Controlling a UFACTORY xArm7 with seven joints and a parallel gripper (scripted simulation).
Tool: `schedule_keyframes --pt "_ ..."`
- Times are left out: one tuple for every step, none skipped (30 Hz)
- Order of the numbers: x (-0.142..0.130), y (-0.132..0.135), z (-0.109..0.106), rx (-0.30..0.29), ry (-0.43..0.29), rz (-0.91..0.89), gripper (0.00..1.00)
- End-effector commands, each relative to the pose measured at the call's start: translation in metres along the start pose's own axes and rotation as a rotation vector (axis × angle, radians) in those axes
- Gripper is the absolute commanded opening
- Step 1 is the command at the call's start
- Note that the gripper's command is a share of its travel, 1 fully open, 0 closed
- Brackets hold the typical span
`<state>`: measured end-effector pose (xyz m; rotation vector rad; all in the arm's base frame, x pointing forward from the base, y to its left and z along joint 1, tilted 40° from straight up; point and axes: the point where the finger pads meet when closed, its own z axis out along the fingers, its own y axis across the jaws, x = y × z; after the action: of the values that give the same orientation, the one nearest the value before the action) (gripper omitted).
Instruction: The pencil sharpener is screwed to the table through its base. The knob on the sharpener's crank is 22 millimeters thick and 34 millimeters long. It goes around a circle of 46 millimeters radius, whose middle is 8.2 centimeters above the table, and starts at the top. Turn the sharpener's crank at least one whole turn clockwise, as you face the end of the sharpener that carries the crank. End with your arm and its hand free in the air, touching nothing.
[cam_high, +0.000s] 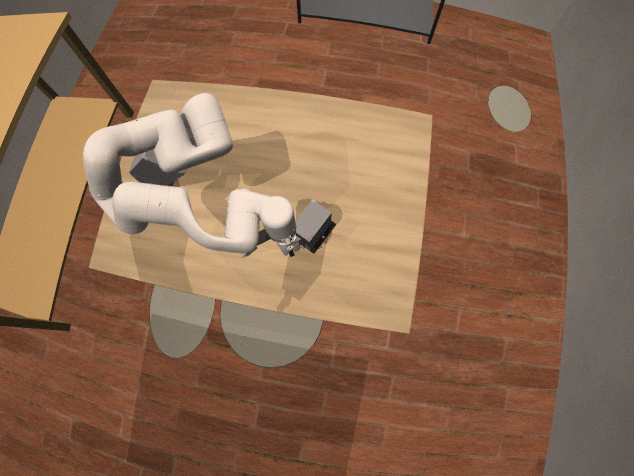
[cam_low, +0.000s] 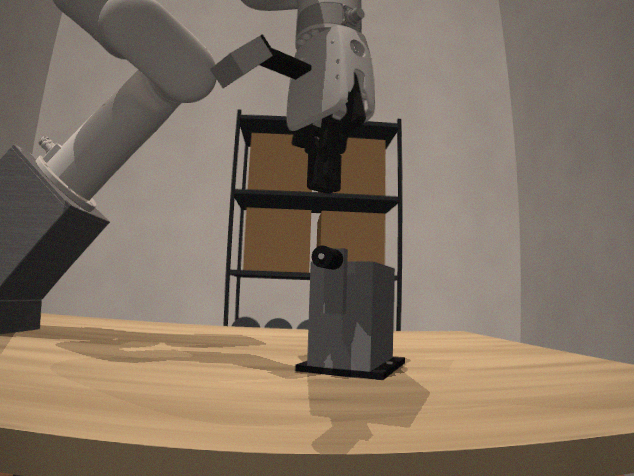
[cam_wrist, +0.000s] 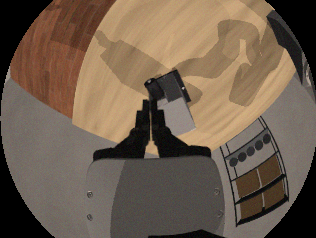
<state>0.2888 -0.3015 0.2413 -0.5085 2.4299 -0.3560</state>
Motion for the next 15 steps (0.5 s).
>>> schedule_keyframes --pt "0.0002 -0.0011 -0.001 -0.002 -0.006 -0.167 0.0" --pt "0.0002 -0.0012 -0.0009 -0.002 -0.006 -0.207 0.0" --pt "0.0002 -0.0012 -0.0009 -0.002 -0.006 -0.207 0.0" --pt "0.0002 -0.0012 -0.0009 -0.002 -0.006 -0.207 0.0" --pt "0.0003 -0.0012 -0.0009 -0.002 -0.006 -0.25 0.0" --pt "0.0004 -0.0012 -0.0008 -0.002 -0.006 -0.289 0.0" --pt "0.0004 -0.0013 -0.0008 -0.001 -0.006 -0.325 0.0" --pt "0.0005 -0.0013 -0.0008 -0.001 -0.006 -0.357 0.0" --pt "0.0005 -0.0013 -0.0007 -0.001 -0.006 -0.385 0.0" --pt "0.0006 -0.0013 -0.0007 -0.001 -0.006 -0.409 0.0" --pt "0.0006 -0.0013 -0.0007 -0.001 -0.006 -0.43 0.0" --pt "0.0007 -0.0013 -0.0006 -0.001 -0.006 -0.448 0.0" --pt "0.0007 -0.0014 -0.0006 -0.001 -0.006 -0.462 0.0" --pt "0.0007 -0.0014 -0.0006 -0.001 -0.006 -0.473 0.0" --pt "0.0007 -0.0014 -0.0006 -0.001 -0.006 -0.482 0.0"
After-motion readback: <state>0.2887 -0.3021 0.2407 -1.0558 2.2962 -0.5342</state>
